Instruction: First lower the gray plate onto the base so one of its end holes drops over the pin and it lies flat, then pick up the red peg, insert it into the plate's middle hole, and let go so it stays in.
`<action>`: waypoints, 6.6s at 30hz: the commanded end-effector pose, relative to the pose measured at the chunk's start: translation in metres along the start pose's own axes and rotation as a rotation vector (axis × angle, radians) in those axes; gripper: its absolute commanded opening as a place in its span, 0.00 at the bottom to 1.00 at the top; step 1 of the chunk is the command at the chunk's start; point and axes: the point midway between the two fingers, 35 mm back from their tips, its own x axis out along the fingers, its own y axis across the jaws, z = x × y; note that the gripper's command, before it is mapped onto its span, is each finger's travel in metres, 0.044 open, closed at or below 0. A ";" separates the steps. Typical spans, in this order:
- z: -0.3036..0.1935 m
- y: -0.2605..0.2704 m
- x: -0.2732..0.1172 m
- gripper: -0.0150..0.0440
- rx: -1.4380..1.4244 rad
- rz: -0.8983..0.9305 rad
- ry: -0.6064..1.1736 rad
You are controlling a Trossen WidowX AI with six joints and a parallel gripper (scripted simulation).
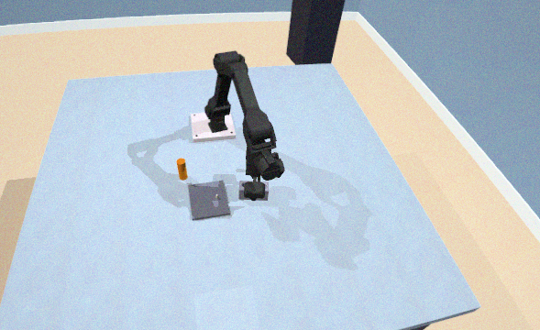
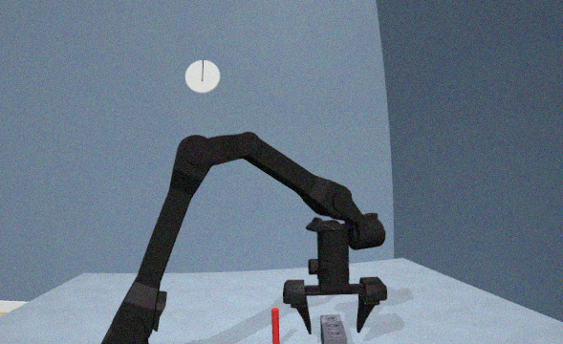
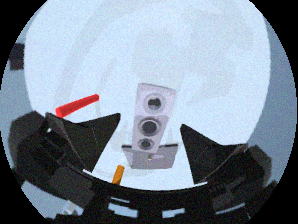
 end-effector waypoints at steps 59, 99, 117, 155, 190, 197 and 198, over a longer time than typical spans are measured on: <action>-0.002 -0.009 -0.052 0.25 0.001 0.007 -0.002; -0.054 -0.021 -0.081 0.25 -0.104 0.006 0.001; -0.105 -0.030 -0.052 0.25 -0.218 0.005 0.005; -0.149 -0.029 -0.027 0.25 -0.316 0.007 0.009; -0.151 -0.029 0.013 0.25 -0.316 0.007 0.009; -0.149 -0.029 0.009 0.25 -0.311 0.003 0.004; -0.149 -0.029 0.009 0.25 -0.311 0.003 0.004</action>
